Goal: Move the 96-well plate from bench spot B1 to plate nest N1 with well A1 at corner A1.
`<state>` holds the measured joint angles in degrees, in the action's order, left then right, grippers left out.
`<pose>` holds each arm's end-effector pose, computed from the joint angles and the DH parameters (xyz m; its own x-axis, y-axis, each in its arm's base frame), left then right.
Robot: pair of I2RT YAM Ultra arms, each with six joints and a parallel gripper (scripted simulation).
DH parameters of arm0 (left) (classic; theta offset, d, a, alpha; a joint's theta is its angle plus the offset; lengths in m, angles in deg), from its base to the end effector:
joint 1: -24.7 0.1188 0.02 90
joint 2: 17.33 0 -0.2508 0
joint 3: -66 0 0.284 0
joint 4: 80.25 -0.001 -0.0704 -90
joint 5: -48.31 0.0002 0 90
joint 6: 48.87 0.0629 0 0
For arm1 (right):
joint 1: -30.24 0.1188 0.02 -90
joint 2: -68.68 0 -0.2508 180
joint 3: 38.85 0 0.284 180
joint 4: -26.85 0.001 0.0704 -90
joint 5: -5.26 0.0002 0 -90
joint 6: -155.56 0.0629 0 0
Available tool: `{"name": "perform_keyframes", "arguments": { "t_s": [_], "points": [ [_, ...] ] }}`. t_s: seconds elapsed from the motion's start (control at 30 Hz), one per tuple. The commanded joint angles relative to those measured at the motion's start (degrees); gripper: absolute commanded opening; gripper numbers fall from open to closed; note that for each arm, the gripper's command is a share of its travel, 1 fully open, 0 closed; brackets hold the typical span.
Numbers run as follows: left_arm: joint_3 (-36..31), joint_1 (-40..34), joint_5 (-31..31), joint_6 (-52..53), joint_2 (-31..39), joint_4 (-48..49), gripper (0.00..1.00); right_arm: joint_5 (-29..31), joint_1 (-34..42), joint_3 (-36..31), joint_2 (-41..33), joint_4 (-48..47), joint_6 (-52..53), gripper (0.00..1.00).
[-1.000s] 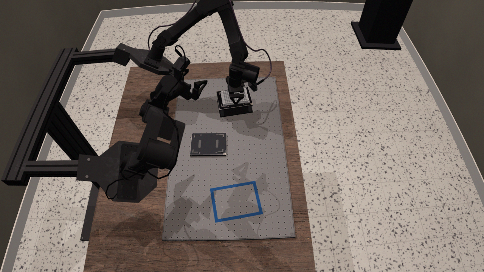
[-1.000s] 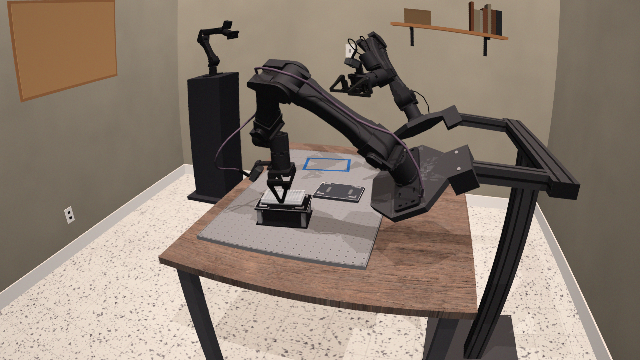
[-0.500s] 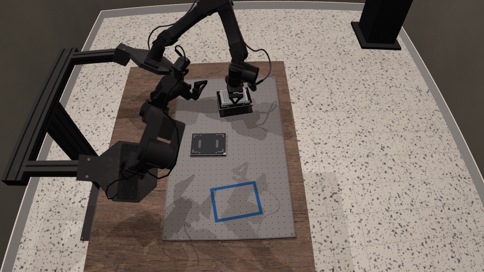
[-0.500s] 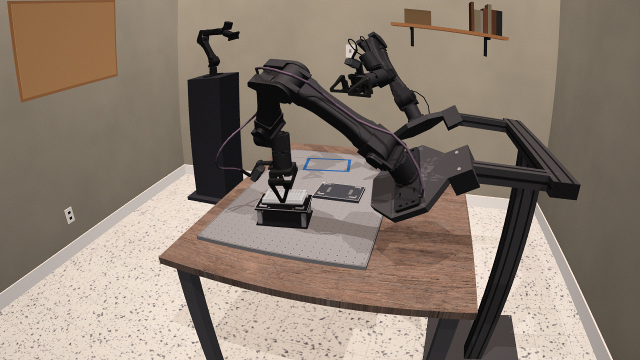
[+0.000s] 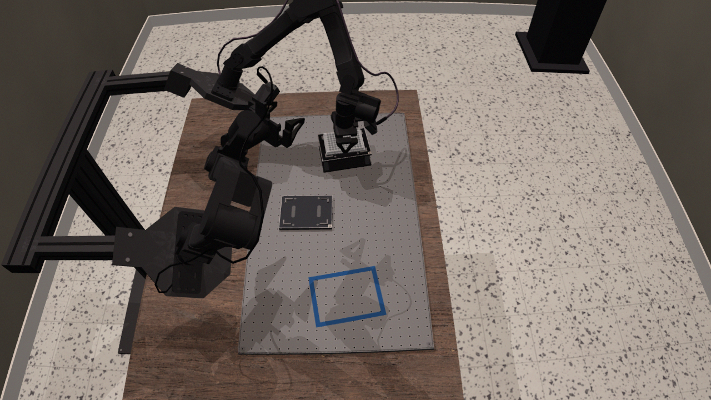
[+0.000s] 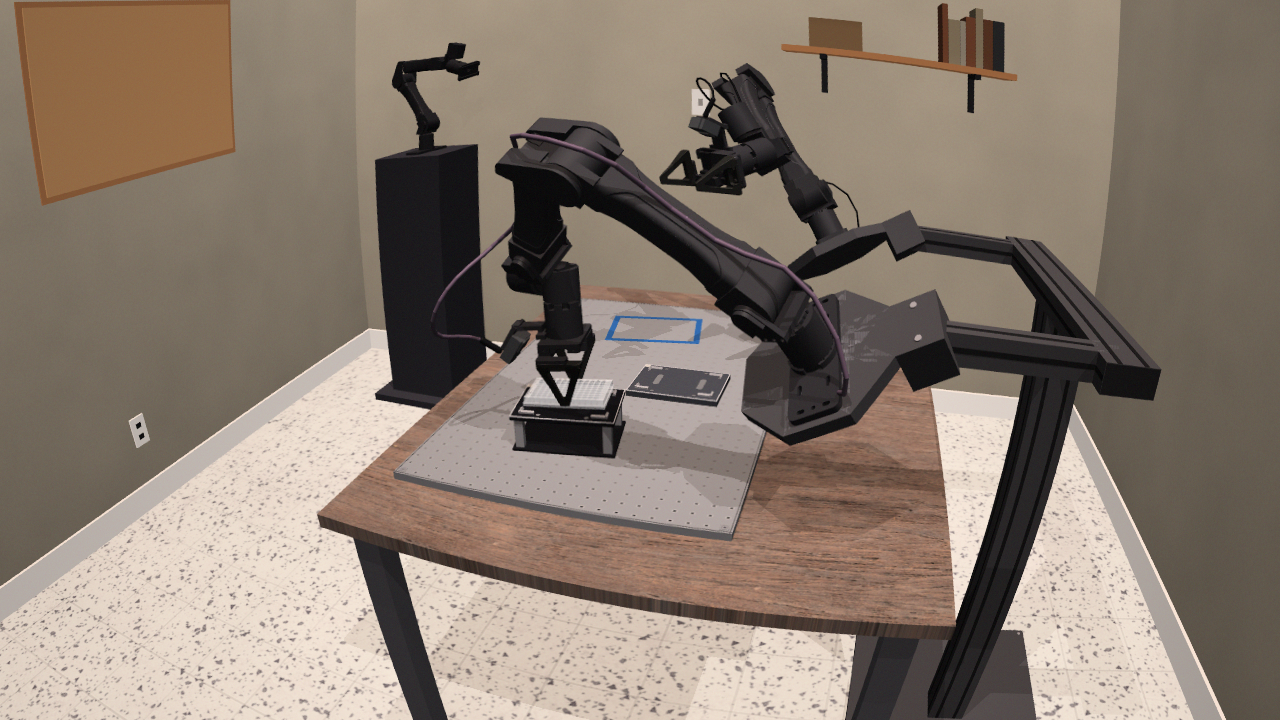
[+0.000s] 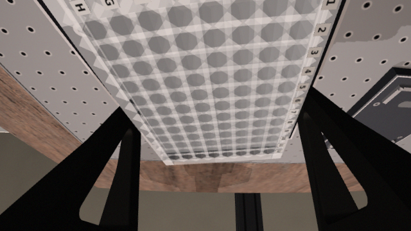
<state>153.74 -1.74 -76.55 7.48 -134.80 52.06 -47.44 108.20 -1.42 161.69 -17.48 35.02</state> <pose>0.3824 -0.1489 0.0814 -0.8682 -0.0761 -0.4904 -0.2729 0.8986 0.3437 0.1013 0.2972 0.1113 0.2973 -0.5440 -0.7847 -0.5840 0.5466 -0.6002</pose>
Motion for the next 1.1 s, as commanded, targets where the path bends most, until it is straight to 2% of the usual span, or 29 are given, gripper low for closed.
{"name": "perform_keyframes", "arguments": {
  "t_s": [0.0,0.27,0.83,1.07],
  "points": [
    [-0.73,-1.15,0.99,1.14,2.79,2.48,0.81,-0.23,0.6,0.21,0.0,-1.06,-0.12,1.0],
    [-2.53,-0.89,0.74,1.01,4.51,2.31,0.81,-0.23,0.6,0.21,0.0,-1.06,-0.12,1.0],
    [-2.8,-0.37,0.65,0.96,3.64,2.21,0.81,-0.23,0.6,0.21,0.0,-1.06,-0.12,1.0],
    [-3.58,0.44,1.55,2.65,2.45,5.86,0.81,-0.23,0.6,0.21,0.0,-1.06,-0.12,1.0]
  ]
}}
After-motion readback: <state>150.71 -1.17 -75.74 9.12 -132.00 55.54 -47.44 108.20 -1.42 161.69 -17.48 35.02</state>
